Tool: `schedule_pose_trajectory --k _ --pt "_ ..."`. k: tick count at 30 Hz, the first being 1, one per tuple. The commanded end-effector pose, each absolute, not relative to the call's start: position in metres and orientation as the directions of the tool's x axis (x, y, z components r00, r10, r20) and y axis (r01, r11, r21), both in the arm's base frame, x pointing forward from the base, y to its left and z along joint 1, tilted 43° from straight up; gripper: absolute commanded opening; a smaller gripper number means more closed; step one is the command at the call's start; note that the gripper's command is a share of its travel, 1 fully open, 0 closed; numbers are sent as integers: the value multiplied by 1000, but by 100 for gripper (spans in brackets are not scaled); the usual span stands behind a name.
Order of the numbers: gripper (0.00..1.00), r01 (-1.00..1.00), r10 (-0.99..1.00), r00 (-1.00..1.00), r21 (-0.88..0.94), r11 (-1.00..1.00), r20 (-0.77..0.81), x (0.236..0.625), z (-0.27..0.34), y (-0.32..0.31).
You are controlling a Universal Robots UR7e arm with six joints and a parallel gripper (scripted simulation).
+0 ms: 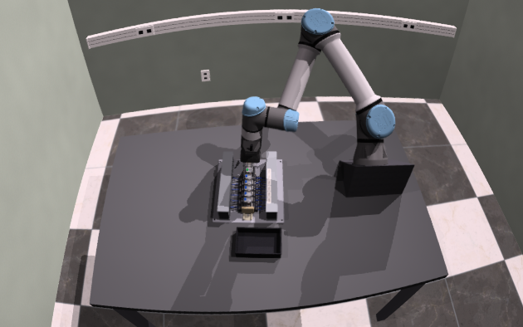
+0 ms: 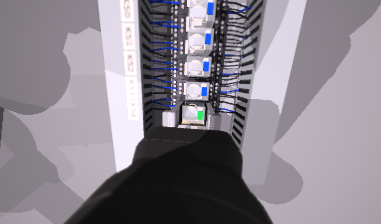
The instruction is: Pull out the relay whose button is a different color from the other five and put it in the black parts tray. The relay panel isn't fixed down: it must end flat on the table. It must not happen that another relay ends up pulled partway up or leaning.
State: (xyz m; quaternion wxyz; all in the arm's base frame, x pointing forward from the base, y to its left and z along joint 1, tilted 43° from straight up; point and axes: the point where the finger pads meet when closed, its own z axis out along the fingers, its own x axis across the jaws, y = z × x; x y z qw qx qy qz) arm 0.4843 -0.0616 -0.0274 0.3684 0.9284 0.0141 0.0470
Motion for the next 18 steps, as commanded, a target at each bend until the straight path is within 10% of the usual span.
schedule_pose_trajectory --k 1,18 --pt "0 -9 67 994 685 -728 85 485 -27 -61" --pt "0 -9 72 993 685 -728 89 484 -27 -61"
